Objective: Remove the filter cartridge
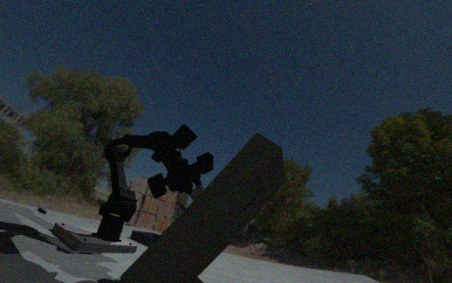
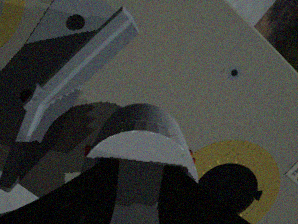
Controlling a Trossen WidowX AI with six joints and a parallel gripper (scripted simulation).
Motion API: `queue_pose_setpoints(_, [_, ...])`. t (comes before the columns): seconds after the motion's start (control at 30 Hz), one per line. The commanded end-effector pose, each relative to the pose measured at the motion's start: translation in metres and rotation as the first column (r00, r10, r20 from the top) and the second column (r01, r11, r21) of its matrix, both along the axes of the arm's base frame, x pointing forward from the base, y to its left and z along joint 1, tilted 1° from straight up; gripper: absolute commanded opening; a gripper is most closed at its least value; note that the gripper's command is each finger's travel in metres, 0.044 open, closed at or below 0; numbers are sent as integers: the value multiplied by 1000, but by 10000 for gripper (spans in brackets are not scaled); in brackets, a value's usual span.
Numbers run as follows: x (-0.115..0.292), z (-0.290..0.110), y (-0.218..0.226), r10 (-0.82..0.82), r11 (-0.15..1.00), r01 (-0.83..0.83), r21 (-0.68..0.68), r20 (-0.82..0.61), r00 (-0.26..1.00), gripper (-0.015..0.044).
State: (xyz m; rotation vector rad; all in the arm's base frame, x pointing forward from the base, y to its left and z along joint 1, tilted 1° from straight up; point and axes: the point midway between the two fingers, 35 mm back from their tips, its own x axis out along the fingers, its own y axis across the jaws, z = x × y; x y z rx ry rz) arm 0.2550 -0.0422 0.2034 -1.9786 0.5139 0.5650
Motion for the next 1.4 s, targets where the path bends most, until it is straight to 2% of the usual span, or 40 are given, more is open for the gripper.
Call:
queue_pose_setpoints(0.0, [1,2,0,0,1000,0,-1,3,1000,92])
queue_pose_setpoints(0.33, [-2,-1,0,1,1000,0,-10,17,1000,92])
queue_pose_setpoints(0.6, [33,65,-6,1,1000,0,-10,19,1000,92])
queue_pose_setpoints(0.83, [33,66,-7,1,1000,0,-10,19,1000,92])
queue_pose_setpoints(0.9, [34,73,-7,1,1000,0,-10,20,1000,145])
queue_pose_setpoints(1.13, [32,141,-7,1,1000,0,-6,30,1000,329])
queue_pose_setpoints(1.2, [31,147,-6,1,1000,0,-6,31,1000,381])
queue_pose_setpoints(1.3, [30,138,-6,-83,990,81,114,14,996,305])
queue_pose_setpoints(1.37, [28,125,-5,-197,943,197,268,-26,980,305])
